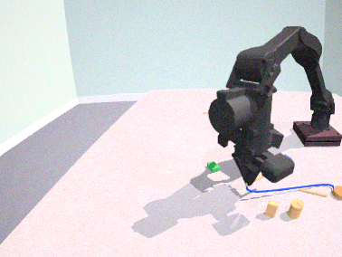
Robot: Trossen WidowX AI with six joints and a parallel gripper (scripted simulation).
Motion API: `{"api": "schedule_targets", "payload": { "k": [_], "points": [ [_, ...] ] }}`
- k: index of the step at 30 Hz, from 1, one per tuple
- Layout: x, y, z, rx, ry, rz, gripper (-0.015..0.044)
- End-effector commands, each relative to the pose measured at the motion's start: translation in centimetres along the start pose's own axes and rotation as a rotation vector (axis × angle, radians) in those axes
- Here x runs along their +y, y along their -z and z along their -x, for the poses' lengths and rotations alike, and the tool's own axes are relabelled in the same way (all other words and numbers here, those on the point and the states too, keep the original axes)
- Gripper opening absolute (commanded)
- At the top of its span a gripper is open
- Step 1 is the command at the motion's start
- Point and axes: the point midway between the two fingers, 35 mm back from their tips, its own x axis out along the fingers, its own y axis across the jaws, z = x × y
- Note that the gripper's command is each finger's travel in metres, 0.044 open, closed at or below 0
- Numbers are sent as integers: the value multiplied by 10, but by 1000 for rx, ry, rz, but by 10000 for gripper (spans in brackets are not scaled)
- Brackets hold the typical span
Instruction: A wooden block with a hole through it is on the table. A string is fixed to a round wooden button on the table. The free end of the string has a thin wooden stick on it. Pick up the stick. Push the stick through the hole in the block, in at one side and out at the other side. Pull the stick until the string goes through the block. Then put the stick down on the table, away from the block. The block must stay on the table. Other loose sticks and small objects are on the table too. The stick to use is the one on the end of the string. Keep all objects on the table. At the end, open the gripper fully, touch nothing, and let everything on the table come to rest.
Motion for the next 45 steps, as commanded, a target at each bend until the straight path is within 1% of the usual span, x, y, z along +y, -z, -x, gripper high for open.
{"api": "schedule_targets", "payload": {
  "k": [1, 33, 45],
  "points": [
    [6, -1, 0, 9, -3, -1, 0],
    [32, -18, -27, 4, -6, -1, 0],
    [32, -25, -27, 3, -6, -1, 0]
  ]
}}
